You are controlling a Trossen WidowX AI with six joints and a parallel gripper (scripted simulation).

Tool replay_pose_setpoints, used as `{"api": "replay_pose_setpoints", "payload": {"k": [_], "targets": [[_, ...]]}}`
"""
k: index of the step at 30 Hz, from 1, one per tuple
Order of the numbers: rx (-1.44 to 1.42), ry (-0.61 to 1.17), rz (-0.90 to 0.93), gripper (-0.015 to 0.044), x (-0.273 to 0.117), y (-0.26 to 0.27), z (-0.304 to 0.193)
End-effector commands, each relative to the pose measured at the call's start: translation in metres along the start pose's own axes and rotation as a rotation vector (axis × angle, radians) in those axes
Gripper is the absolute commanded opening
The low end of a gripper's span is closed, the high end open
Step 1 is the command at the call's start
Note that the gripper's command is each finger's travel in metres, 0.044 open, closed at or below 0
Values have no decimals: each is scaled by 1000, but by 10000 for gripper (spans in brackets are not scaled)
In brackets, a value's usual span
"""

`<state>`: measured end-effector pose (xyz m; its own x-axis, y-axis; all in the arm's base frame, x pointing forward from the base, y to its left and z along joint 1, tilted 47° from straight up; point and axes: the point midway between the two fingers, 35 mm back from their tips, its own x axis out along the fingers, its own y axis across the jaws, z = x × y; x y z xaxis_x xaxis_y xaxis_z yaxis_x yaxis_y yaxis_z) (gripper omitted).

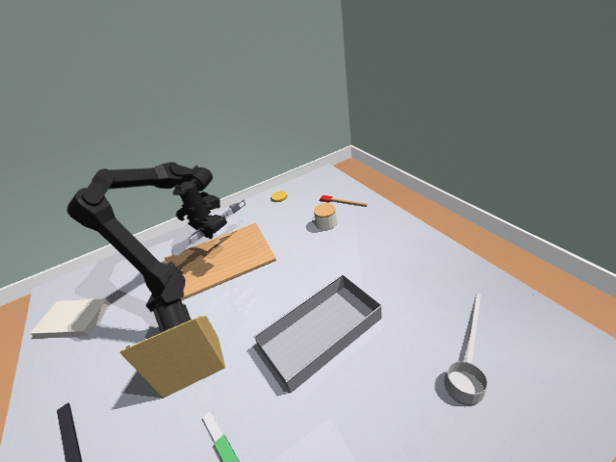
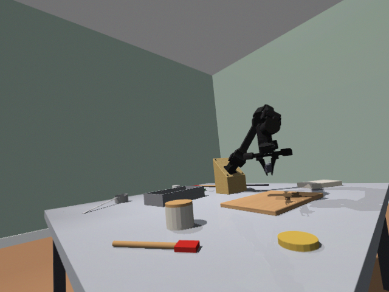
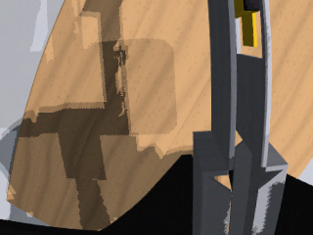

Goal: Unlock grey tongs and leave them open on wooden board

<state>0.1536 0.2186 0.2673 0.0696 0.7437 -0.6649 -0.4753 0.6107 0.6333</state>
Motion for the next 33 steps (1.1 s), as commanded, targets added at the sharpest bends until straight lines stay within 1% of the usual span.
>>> {"api": "replay_pose_setpoints", "payload": {"k": [1,33], "targets": [[7,4,-6,-150,8,-2,0],[11,0,-1,-150,59,-1,-3]]}}
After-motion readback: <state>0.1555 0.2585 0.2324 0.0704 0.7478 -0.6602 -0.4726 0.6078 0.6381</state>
